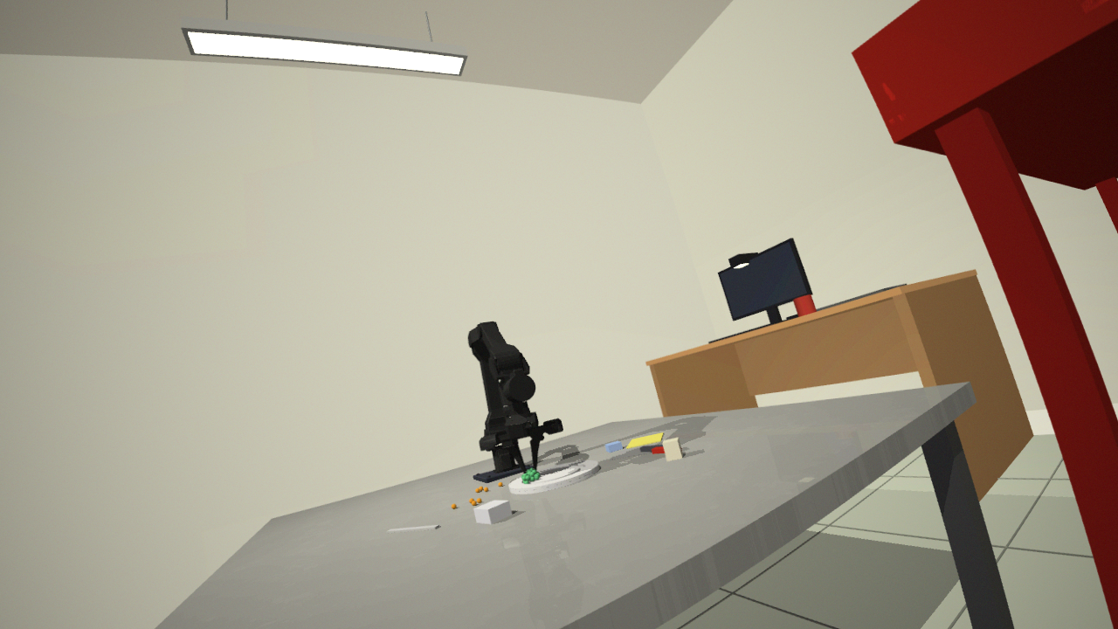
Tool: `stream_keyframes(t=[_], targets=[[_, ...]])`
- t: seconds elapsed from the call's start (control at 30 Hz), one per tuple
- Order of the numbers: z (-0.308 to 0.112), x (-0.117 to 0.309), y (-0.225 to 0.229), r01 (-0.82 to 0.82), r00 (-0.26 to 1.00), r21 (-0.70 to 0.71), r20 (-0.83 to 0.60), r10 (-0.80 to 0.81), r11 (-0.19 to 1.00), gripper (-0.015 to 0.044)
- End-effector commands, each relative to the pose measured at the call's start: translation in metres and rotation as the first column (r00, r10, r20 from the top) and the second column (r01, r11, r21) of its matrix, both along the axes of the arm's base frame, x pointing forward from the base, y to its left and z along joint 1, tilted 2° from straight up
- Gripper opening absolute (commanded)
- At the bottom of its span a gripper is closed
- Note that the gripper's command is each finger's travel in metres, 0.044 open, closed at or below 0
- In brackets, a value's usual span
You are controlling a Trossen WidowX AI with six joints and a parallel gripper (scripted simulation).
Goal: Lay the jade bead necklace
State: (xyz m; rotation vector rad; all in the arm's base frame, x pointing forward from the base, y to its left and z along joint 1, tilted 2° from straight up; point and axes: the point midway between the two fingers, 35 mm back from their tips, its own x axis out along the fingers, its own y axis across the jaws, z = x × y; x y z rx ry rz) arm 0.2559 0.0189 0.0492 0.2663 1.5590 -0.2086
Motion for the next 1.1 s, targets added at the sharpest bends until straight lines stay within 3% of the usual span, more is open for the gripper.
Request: stream_keyframes(t=[0.0,0.73,1.07], targets=[[0.0002,0.0,0.0,0.0,1.0,0.0,0.0,0.0,1.0,0.0],[0.0002,0.0,0.0,0.0,1.0,0.0,0.0,0.0,1.0,0.0],[0.0061,0.0,-0.0002,0.006,1.0,0.0,-0.004,-0.006,1.0,0.0263]])
